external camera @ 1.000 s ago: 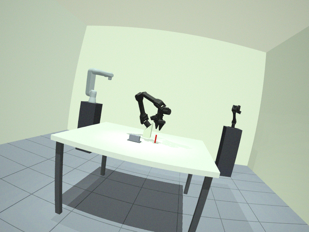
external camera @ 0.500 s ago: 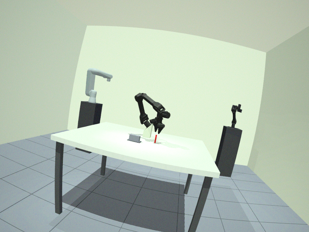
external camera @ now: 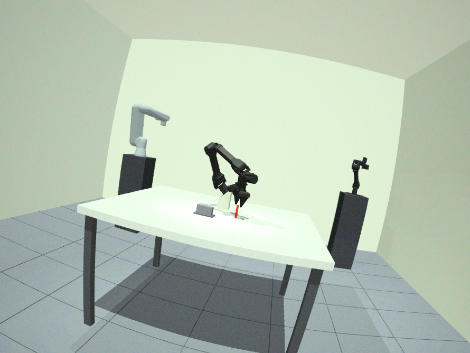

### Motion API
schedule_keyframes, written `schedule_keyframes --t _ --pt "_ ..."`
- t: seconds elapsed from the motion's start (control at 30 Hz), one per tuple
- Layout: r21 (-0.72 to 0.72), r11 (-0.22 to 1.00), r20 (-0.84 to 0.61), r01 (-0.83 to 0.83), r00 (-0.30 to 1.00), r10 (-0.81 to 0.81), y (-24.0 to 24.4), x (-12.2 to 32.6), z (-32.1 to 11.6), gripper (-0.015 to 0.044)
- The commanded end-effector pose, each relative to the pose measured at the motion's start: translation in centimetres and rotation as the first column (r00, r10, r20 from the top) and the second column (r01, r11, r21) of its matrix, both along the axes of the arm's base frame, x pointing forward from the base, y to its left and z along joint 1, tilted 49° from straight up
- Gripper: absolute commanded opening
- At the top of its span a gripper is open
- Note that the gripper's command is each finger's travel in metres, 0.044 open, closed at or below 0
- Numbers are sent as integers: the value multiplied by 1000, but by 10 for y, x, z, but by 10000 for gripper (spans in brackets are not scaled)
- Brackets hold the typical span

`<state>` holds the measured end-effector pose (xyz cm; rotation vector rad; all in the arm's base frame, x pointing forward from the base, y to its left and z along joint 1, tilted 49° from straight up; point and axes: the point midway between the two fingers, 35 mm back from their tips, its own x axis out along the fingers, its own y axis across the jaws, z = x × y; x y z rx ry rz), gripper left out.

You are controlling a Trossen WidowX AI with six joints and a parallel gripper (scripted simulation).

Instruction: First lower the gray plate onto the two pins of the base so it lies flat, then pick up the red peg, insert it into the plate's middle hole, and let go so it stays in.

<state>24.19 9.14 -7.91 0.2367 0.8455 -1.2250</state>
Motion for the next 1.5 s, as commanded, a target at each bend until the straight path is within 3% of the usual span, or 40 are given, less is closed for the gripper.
schedule_keyframes --t 0.0,0.57,1.13,1.47 --pt "-13 1000 -14 -2 1000 2 -9 -2 -6 440" --pt "-16 1000 -13 -2 1000 1 -28 -2 -22 440" --pt "-16 1000 -13 -2 1000 1 -28 -2 -22 0" --pt "-16 1000 -13 -2 1000 1 -28 -2 -22 0"
